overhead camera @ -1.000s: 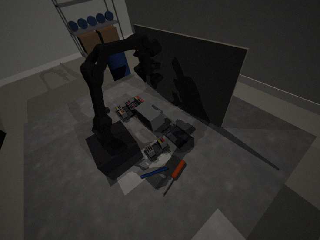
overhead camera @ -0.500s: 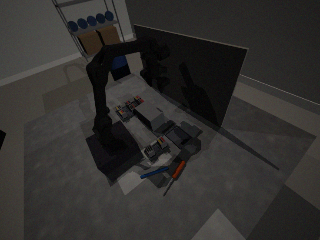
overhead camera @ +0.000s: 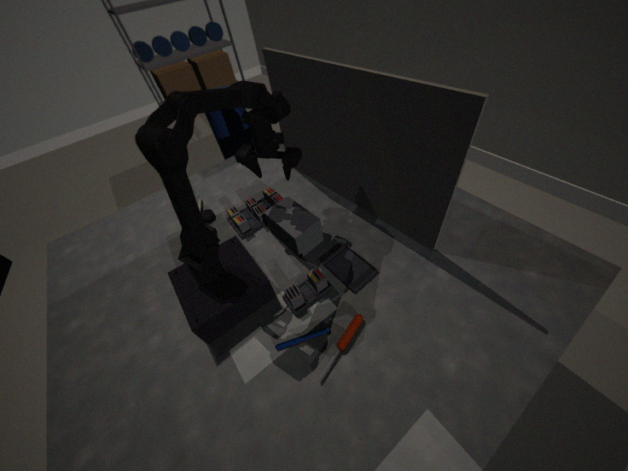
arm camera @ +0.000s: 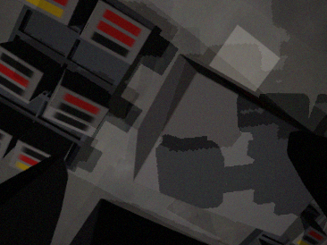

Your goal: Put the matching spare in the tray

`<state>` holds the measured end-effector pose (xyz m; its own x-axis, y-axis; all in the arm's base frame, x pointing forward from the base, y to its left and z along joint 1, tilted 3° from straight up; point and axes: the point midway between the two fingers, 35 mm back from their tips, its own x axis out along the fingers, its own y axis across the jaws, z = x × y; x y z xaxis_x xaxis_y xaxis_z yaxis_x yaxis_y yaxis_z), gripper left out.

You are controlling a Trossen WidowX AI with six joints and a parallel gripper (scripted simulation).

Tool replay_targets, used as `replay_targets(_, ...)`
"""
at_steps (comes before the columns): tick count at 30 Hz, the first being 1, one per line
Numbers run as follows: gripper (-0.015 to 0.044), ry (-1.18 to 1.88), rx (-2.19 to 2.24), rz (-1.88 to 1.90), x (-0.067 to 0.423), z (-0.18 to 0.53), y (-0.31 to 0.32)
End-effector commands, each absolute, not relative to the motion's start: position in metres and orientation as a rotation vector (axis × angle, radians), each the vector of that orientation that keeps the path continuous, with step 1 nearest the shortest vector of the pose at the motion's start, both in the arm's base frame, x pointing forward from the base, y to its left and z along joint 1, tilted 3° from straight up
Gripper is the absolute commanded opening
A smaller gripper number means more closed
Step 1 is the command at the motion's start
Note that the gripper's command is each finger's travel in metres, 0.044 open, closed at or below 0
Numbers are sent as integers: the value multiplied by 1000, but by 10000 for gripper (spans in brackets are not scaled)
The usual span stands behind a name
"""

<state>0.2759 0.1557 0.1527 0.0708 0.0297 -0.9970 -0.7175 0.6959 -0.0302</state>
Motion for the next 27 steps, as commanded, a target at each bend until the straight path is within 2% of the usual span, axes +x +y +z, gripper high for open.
replay_targets(1,440,1324,-851,826,231,139,176)
replay_targets(9,440,1054,-1352,1298,128,97,190)
replay_targets(14,440,1046,-1363,1308,126,96,190)
replay_targets(19,309,1046,-1363,1308,134,66,199)
replay_targets(20,300,1046,-1363,1307,136,59,200)
replay_targets(27,300,1045,-1363,1307,137,57,201)
